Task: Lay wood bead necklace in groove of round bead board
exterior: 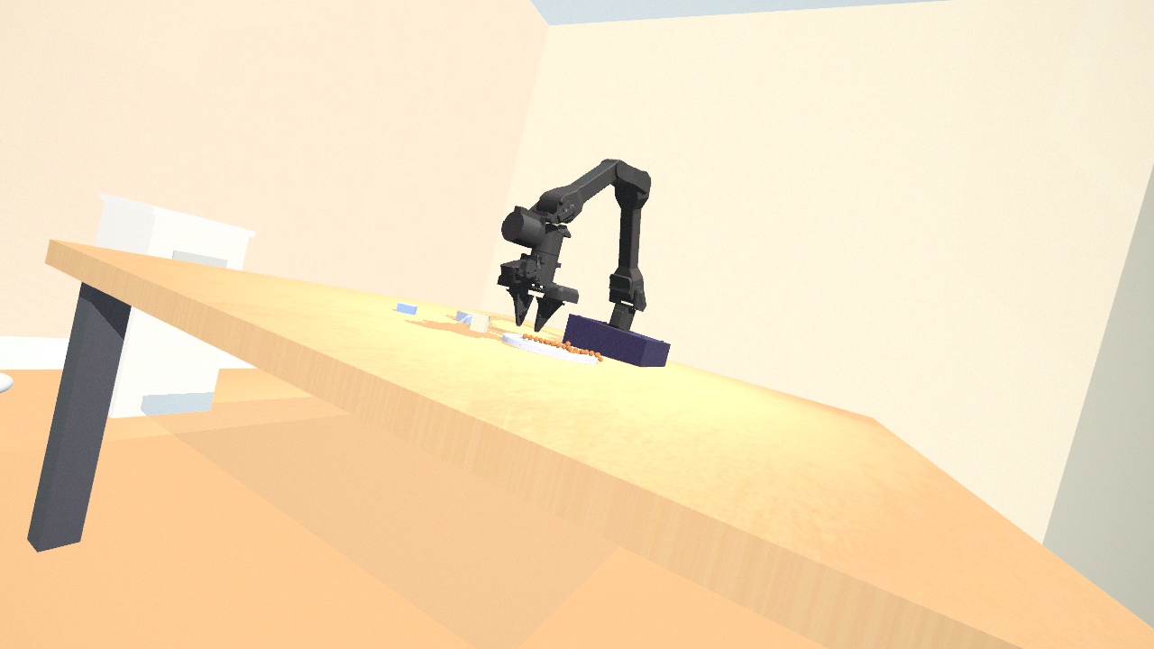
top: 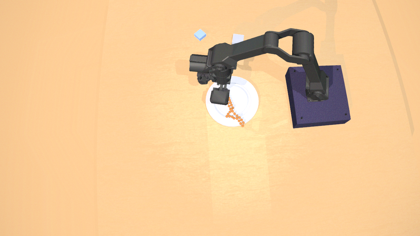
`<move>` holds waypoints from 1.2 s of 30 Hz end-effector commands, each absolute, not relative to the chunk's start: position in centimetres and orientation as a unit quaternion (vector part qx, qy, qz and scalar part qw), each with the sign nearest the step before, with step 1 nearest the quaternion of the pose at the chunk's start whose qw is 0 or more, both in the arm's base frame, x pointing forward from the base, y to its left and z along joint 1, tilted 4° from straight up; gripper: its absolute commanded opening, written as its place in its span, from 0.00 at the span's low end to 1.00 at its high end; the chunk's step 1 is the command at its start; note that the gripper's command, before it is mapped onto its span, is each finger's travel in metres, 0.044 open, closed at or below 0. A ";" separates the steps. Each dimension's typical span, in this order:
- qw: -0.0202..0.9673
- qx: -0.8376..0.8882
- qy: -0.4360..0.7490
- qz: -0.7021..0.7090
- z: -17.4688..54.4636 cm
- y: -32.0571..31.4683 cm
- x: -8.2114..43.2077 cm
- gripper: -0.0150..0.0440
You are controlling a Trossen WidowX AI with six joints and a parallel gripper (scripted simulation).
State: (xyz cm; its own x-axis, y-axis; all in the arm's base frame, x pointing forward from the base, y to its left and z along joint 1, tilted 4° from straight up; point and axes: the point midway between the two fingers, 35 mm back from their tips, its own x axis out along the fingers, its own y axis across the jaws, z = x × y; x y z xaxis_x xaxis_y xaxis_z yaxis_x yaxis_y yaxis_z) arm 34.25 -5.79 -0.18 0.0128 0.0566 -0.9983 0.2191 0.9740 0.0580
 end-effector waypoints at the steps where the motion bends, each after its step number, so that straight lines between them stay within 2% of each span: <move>1: 0.612 0.373 0.616 -0.328 1.7 -4.8 34.3 0.68; 7: 0.563 0.444 0.572 -0.400 2.0 -4.6 34.2 0.68; 36: 0.567 0.442 0.570 -0.397 1.0 -4.6 34.5 0.68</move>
